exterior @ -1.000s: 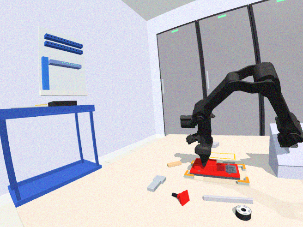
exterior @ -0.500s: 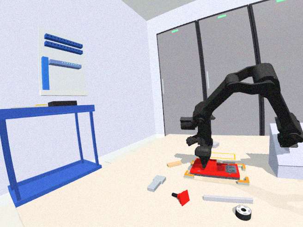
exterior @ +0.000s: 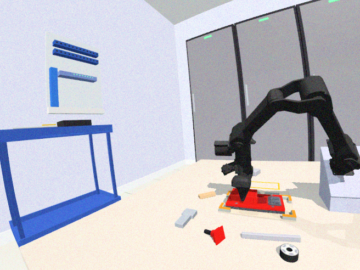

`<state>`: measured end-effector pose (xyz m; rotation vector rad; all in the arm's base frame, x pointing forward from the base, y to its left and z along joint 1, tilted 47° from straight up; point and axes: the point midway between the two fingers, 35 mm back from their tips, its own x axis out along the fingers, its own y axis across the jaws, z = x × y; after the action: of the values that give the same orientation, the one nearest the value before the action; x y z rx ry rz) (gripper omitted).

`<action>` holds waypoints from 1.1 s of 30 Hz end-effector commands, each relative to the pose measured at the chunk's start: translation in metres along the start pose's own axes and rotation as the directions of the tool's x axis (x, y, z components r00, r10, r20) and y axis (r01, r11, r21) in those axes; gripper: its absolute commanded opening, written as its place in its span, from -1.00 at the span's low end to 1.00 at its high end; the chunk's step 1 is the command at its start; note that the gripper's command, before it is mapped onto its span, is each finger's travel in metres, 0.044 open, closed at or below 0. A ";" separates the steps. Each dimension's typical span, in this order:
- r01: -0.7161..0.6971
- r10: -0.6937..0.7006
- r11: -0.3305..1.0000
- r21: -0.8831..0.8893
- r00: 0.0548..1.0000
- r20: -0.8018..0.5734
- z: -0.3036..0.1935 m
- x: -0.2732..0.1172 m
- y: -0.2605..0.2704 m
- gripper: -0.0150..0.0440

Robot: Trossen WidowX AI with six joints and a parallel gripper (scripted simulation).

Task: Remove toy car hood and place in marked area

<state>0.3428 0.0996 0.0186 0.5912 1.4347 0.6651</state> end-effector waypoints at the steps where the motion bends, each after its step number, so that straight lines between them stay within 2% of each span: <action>1: 0.000 0.000 1.000 -0.001 1.000 0.000 0.000 0.000 0.000 0.62; 9: 0.000 0.000 1.000 -0.001 1.000 0.000 0.000 0.000 0.000 0.44; 19: 0.000 0.000 1.000 -0.001 1.000 0.000 0.000 -0.005 0.000 -0.45; 20: 0.000 0.000 1.000 -0.001 1.000 0.000 0.000 -0.006 0.000 -0.49; 33: 0.001 -0.001 1.000 0.000 1.000 0.000 0.000 -0.014 0.000 -0.49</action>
<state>0.3418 0.0920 0.0261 0.5935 1.4393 0.6668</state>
